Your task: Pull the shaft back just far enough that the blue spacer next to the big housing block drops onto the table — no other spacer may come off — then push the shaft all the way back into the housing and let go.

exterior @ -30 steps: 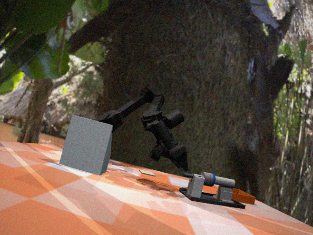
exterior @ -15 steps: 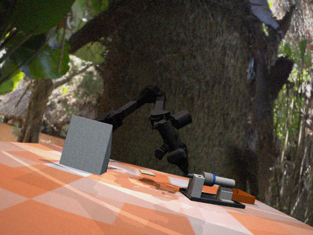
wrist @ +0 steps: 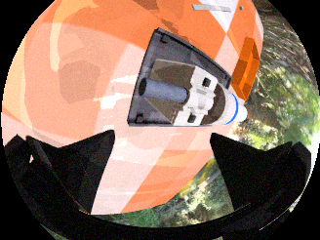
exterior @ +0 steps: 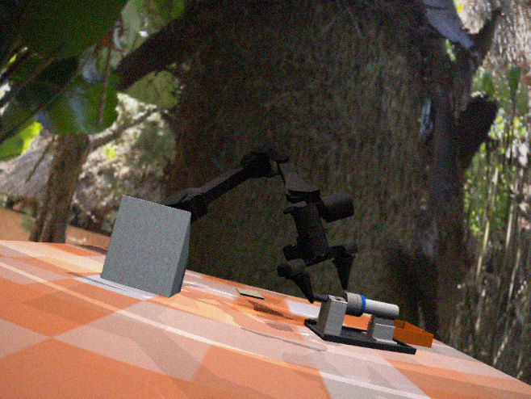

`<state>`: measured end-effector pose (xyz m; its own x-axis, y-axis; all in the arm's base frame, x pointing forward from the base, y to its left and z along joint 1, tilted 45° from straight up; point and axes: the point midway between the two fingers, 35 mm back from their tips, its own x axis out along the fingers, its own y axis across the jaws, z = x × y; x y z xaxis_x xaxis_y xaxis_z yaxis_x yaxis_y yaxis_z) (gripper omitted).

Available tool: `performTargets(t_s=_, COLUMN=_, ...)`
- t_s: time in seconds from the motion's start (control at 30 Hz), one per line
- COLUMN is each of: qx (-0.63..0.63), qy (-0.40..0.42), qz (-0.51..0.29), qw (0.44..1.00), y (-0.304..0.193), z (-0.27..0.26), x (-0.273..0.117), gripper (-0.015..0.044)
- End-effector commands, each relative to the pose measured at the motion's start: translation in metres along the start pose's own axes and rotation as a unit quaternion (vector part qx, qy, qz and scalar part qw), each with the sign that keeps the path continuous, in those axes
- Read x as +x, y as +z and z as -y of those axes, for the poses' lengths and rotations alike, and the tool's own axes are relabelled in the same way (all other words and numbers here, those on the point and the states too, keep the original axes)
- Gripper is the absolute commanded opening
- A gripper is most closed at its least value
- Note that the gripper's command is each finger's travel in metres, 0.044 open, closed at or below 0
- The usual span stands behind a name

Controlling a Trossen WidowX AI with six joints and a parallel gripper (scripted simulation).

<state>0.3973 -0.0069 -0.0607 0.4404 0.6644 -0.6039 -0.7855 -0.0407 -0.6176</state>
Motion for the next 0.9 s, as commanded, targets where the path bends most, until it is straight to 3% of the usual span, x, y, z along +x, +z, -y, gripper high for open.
performTargets(t_s=0.0, qx=0.519, qy=0.154, qz=-0.041, qw=0.839, y=0.007, z=0.018, x=0.000, gripper=0.0440)
performTargets(t_s=0.4, qx=0.757, qy=0.218, qz=-0.123, qw=0.603, y=0.028, z=0.026, x=-0.015, gripper=0.0440)
performTargets(t_s=0.87, qx=0.760, qy=0.219, qz=-0.125, qw=0.599, y=0.028, z=0.026, x=-0.015, gripper=0.0440)
